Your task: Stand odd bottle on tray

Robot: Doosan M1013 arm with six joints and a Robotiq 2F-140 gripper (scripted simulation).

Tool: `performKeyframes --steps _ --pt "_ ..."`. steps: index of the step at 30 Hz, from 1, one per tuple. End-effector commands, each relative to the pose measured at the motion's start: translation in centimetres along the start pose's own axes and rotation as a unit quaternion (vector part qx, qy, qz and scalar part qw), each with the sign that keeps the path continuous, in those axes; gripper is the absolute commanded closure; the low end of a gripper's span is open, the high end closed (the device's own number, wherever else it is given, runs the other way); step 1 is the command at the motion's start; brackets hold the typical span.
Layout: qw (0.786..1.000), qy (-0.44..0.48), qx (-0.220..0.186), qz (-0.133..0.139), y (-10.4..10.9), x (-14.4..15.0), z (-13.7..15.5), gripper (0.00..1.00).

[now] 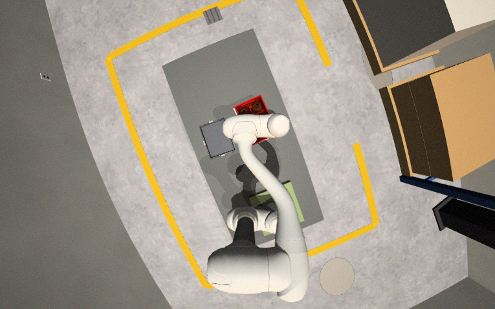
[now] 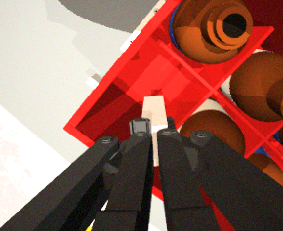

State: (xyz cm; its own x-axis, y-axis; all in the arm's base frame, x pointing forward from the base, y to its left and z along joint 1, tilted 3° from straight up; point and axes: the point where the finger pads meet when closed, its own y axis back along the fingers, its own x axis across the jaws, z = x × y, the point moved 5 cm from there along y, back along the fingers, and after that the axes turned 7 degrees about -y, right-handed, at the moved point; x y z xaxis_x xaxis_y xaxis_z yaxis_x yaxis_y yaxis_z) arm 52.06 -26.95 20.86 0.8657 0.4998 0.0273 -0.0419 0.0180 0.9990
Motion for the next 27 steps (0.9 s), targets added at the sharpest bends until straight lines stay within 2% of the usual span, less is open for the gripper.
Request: performKeyframes --steps 1,3,4,27 --pt "1.000 0.001 0.000 0.001 -0.38 -0.02 0.11 1.00" --pt "1.000 0.001 0.000 0.001 -0.38 -0.02 0.11 1.00" --pt "1.000 0.001 0.000 0.001 -0.38 -0.02 0.11 0.62" --pt "1.000 0.001 0.000 0.001 -0.38 -0.02 0.11 0.62"
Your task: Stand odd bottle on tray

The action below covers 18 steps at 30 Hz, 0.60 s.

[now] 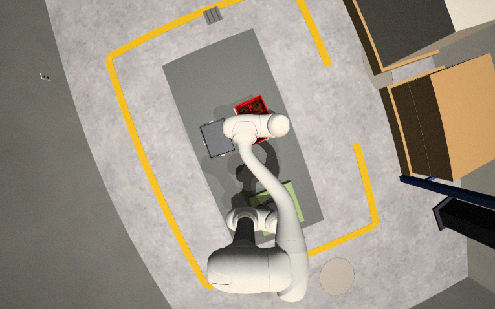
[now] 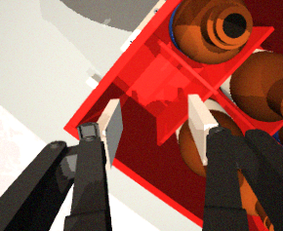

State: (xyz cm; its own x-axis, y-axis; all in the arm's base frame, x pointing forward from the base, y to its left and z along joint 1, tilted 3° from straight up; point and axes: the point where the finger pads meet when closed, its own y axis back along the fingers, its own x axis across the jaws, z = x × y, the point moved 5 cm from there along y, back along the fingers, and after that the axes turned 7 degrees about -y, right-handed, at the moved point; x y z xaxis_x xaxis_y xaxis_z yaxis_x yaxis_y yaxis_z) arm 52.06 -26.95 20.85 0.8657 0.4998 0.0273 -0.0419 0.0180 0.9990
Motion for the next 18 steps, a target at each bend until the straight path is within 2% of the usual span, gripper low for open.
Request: performKeyframes --steps 1,18 --pt "1.000 0.001 0.000 0.001 -0.37 -0.02 0.11 0.62" --pt "1.000 0.001 0.000 0.001 -0.21 -0.02 0.11 0.62"
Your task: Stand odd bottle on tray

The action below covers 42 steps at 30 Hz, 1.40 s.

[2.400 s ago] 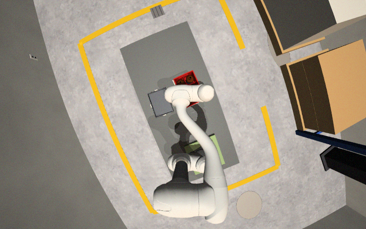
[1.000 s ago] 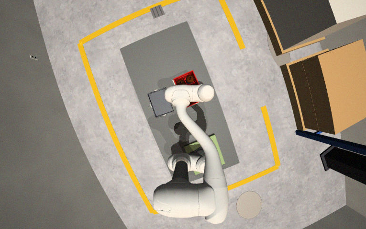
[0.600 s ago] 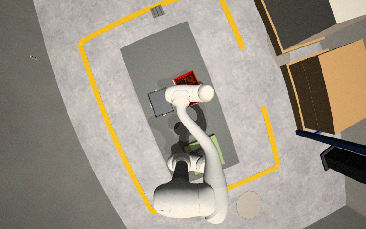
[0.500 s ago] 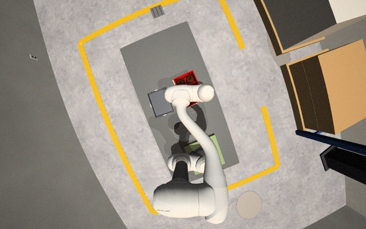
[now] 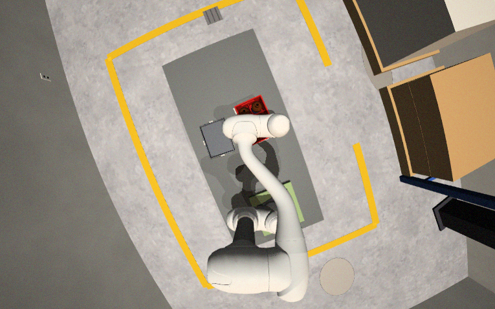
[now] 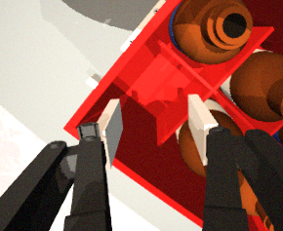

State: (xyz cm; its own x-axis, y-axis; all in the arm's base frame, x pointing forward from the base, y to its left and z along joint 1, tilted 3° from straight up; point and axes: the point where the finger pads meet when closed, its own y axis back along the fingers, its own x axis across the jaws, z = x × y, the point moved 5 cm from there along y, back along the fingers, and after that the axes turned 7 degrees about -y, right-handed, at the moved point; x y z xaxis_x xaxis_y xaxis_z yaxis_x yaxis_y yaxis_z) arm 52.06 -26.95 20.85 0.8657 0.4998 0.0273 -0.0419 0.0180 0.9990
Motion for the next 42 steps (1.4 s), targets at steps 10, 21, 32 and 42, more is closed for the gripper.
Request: performKeyframes --steps 10,21,32,42 --pt "1.000 0.001 0.000 0.001 1.7 0.0 0.1 0.62" --pt "1.000 0.001 0.000 0.001 4.9 0.0 0.1 0.62" --pt "1.000 0.001 0.000 0.001 7.5 0.0 0.1 0.62" --pt "1.000 0.001 0.000 0.001 8.4 0.0 0.1 0.62"
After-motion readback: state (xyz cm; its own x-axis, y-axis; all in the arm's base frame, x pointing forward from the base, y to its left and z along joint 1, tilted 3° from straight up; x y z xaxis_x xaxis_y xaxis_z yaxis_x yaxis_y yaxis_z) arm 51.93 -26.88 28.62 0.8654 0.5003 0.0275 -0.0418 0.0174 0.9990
